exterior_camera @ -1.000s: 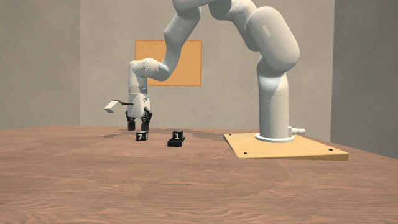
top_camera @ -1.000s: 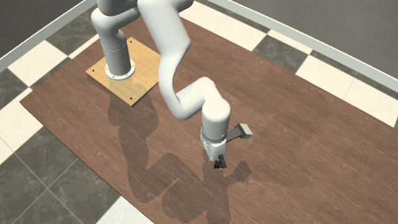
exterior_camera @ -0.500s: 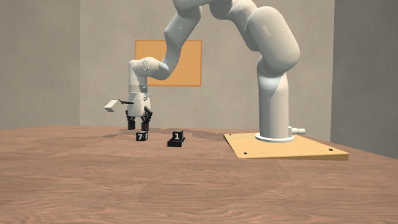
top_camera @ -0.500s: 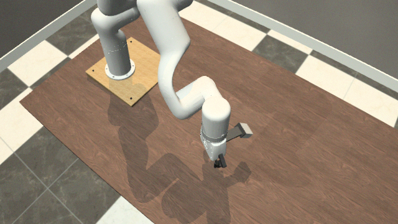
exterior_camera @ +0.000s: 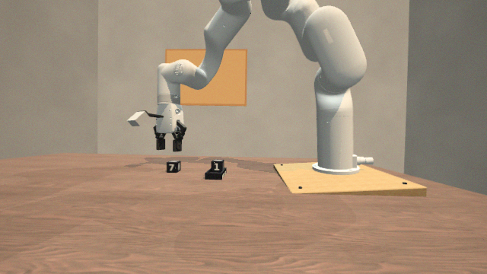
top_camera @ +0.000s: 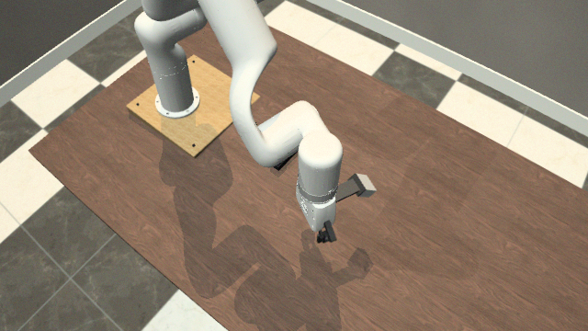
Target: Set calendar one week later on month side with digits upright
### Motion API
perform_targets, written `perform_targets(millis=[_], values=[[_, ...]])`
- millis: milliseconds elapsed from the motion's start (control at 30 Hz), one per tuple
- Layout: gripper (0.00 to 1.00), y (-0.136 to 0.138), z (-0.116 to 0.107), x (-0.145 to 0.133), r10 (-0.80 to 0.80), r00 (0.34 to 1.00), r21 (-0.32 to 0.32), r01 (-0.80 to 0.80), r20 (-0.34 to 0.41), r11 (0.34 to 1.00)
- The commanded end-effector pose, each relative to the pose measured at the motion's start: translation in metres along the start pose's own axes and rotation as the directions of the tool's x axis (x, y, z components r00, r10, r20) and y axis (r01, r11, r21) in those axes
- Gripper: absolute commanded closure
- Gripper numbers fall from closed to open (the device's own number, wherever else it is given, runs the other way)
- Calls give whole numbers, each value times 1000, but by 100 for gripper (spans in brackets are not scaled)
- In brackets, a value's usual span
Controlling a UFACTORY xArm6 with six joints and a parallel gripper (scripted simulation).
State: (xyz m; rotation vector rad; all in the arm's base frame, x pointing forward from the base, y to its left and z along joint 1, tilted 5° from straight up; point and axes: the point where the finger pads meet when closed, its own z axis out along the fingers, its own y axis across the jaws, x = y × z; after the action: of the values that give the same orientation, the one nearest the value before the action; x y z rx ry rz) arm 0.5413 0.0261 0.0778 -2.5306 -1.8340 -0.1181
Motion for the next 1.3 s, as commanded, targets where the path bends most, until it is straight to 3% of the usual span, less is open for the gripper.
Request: perform_targets(millis=[0, 567, 900, 1067, 1267], values=[[0, -1, -3, 1, 16, 1000, -3, -16, -1, 1000], [0, -47, -3, 10, 87, 996, -3, -87, -1, 996], [0, -60, -3, 13, 116, 993, -3, -116, -1, 993], [0, -84, -3, 18, 130, 991, -3, -130, -1, 991], [0, -87, -3, 18, 135, 991, -3, -135, -1, 991]])
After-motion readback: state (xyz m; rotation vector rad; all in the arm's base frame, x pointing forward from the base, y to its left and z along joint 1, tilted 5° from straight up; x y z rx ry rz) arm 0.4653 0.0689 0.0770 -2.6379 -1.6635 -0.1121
